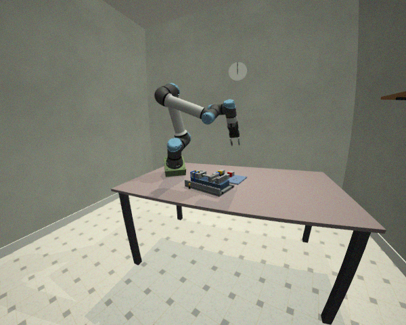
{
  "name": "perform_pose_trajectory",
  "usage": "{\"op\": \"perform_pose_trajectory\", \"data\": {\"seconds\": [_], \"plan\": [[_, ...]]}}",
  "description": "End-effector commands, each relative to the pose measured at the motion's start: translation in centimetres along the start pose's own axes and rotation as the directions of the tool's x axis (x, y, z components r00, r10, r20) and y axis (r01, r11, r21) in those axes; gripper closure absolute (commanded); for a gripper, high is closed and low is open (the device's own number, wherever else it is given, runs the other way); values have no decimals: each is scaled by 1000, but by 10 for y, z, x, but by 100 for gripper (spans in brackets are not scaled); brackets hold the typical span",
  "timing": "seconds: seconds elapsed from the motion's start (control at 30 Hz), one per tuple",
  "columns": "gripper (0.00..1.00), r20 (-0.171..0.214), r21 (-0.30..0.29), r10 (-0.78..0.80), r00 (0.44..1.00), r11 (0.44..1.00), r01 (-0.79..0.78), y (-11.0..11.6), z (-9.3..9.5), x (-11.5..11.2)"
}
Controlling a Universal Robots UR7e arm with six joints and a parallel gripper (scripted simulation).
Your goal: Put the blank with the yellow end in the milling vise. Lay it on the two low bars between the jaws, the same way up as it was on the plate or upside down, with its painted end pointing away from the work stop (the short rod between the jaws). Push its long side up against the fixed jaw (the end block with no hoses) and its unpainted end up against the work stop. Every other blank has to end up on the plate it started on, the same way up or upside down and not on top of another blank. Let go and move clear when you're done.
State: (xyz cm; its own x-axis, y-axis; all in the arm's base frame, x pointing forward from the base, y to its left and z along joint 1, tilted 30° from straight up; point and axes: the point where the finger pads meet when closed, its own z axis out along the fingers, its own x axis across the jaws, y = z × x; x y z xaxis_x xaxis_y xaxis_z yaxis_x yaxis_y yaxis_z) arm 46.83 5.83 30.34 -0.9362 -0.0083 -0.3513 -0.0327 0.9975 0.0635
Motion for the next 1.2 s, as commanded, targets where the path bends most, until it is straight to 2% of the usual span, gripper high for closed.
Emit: {"op": "perform_pose_trajectory", "data": {"seconds": [0.0, 0.3, 0.47, 0.87, 1.03, 1.17], "plan": [[0, 0, 91, 52, 999, 995, -51, 6, -3, 13], [0, 0, 91, 52, 999, 995, -51, 6, -3, 13], [0, 20, 274, 167, 986, 947, -166, 20, -10, 46], [0, 20, 274, 167, 986, 947, -166, 20, -10, 46], [0, 59, 443, 274, 960, 854, -272, 35, -17, 78], [0, 59, 443, 274, 960, 854, -272, 35, -17, 78]]}}
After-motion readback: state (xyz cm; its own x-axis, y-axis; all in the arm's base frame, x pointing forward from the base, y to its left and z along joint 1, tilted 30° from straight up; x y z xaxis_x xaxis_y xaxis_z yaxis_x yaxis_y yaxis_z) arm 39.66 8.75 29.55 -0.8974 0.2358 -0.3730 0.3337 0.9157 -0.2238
